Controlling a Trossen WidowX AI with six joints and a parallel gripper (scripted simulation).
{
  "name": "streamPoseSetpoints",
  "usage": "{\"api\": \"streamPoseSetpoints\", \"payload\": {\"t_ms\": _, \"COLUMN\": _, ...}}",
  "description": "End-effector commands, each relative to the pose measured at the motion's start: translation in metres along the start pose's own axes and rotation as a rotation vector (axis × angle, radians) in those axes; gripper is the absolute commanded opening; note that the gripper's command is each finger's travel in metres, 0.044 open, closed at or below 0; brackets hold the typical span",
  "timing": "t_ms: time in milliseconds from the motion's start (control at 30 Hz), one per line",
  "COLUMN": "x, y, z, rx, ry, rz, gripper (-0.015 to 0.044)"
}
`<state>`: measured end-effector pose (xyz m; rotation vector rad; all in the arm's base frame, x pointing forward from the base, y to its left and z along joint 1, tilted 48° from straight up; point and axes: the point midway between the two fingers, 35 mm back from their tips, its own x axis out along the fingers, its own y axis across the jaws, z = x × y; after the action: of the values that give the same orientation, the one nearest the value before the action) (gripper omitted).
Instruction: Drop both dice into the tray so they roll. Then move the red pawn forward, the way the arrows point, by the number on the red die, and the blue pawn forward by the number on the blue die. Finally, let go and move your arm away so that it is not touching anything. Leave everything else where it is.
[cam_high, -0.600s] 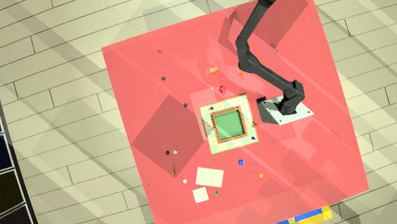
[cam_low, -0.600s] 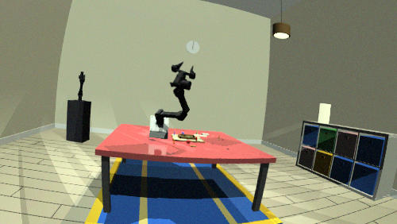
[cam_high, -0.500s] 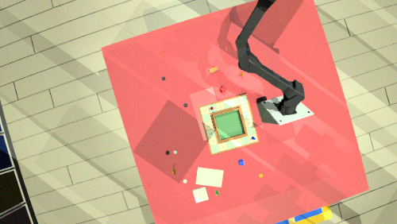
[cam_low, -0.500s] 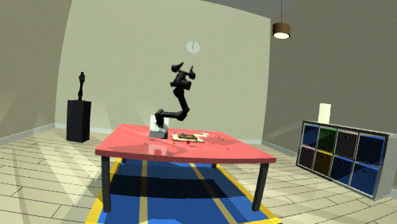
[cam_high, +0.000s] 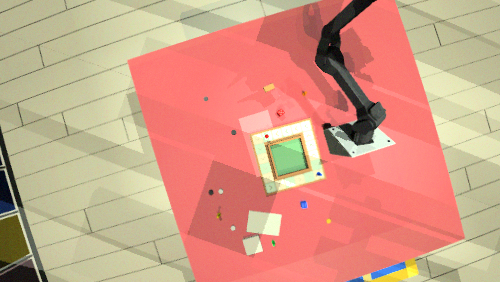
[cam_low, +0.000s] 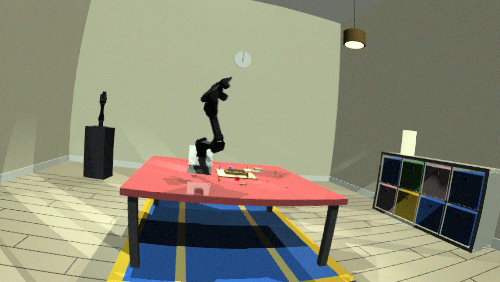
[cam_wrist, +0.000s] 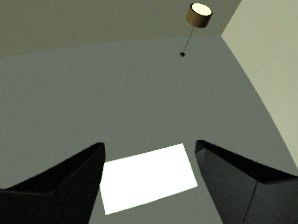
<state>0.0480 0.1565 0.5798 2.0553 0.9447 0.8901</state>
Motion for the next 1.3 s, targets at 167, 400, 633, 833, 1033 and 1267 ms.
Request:
{"api": "streamPoseSetpoints", "payload": {"t_ms": 167, "x": 0.037, "y": -0.047, "z": 0.018, "rx": -0.523, "ry": -0.197, "rz": 0.001, "gripper": 0.0275}}
{"api": "streamPoseSetpoints", "payload": {"t_ms": 400, "x": 0.068, "y": -0.084, "z": 0.065, "rx": -0.990, "ry": -0.396, "rz": -0.130, "gripper": 0.0275}}
{"api": "streamPoseSetpoints", "payload": {"t_ms": 633, "x": 0.088, "y": -0.110, "z": 0.152, "rx": -1.470, "ry": -0.628, "rz": -0.424, "gripper": 0.0275}}
{"api": "streamPoseSetpoints", "payload": {"t_ms": 833, "x": 0.082, "y": -0.124, "z": 0.244, "rx": -1.792, "ry": -0.774, "rz": -0.831, "gripper": 0.0275}}
{"api": "streamPoseSetpoints", "payload": {"t_ms": 1033, "x": 0.044, "y": -0.130, "z": 0.339, "rx": -1.969, "ry": -0.809, "rz": -1.368, "gripper": 0.0275}}
{"api": "streamPoseSetpoints", "payload": {"t_ms": 1267, "x": -0.040, "y": -0.130, "z": 0.432, "rx": -1.917, "ry": -0.641, "rz": -2.065, "gripper": 0.0275}}
